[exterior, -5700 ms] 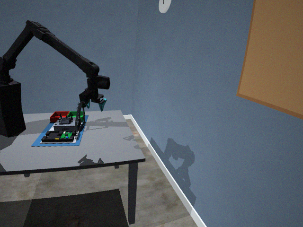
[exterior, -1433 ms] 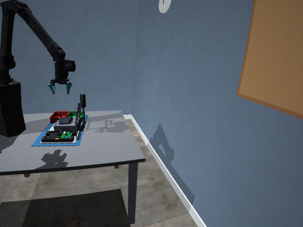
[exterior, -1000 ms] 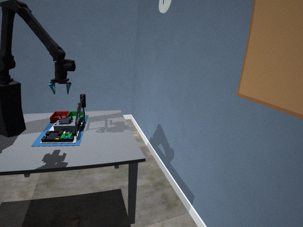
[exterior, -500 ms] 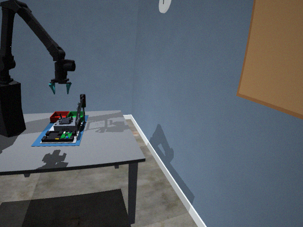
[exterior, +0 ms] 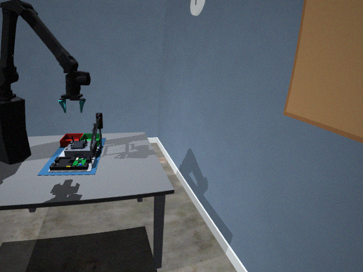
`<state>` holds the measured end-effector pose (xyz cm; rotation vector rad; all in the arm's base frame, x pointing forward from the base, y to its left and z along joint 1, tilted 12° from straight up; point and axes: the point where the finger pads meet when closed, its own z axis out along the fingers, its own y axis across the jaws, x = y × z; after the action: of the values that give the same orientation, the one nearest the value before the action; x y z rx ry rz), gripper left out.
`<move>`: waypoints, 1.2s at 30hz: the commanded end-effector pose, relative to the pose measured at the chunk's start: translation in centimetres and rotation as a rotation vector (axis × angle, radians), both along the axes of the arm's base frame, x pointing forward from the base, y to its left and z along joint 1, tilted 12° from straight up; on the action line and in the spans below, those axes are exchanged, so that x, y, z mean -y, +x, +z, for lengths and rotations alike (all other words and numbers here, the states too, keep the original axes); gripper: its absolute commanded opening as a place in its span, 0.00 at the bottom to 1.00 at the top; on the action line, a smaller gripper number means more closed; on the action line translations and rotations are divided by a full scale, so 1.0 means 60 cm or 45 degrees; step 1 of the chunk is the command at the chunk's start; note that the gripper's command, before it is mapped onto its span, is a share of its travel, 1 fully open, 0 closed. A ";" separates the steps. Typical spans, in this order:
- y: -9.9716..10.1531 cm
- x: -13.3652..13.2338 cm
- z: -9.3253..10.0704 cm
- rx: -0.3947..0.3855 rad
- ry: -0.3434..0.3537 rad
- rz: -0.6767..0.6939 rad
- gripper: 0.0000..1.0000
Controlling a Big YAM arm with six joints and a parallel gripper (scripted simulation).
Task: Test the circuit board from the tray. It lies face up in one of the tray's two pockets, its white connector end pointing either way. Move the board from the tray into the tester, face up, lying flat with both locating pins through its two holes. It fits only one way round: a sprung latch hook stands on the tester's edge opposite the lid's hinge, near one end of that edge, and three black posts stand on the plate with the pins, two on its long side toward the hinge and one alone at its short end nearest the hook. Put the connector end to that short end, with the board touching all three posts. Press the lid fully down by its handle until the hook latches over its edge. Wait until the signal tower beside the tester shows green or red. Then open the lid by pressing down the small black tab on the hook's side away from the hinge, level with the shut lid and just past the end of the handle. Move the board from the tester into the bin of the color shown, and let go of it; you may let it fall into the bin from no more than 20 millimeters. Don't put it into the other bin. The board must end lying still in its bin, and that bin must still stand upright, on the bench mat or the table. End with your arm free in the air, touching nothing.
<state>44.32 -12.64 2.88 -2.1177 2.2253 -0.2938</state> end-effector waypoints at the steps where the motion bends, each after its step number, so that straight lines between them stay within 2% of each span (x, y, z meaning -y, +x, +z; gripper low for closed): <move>1: 0.018 -0.005 0.033 0.061 -0.014 0.019 0.92; 10: 0.019 -0.005 0.034 0.063 -0.013 0.008 0.92; 19: 0.039 -0.001 0.043 0.077 -0.016 0.005 0.92; 25: 0.028 -0.004 0.030 0.050 -0.010 0.006 0.92; 36: 0.028 -0.004 0.030 0.052 -0.010 0.005 0.92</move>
<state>44.48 -12.58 2.98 -2.1155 2.2244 -0.2969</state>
